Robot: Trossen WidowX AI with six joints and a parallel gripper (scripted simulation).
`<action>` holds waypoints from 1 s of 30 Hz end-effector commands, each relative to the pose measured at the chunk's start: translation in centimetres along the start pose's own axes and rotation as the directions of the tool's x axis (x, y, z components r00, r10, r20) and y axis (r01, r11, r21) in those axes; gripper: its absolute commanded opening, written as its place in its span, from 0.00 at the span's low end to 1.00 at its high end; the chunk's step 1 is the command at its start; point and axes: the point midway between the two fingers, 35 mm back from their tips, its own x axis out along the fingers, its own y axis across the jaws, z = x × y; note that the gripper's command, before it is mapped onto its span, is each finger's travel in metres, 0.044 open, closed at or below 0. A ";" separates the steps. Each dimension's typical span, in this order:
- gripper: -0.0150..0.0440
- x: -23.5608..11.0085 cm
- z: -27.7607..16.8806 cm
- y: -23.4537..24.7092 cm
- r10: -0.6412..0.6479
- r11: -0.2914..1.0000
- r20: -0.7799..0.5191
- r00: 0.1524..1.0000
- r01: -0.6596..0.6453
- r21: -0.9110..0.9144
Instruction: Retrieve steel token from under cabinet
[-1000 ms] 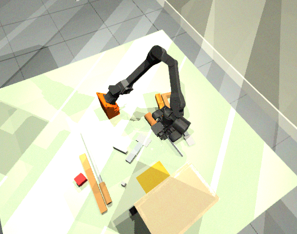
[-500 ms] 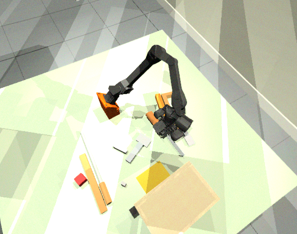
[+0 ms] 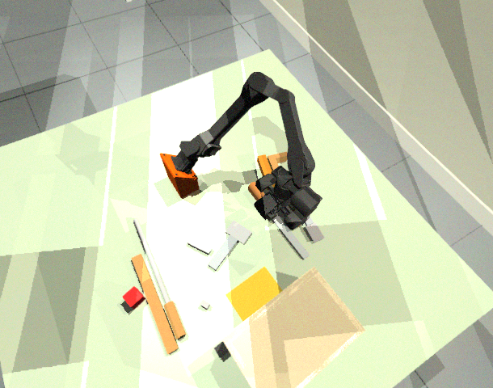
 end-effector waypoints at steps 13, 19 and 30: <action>0.25 -2.8 -1.9 -2.2 -0.003 0.997 0.022 1.000 0.005 -0.074; 0.25 -2.6 -5.0 -6.4 -0.012 0.977 0.048 0.999 0.022 -0.213; 0.25 -2.7 -8.0 -14.4 -0.008 0.892 0.062 0.998 0.035 -0.452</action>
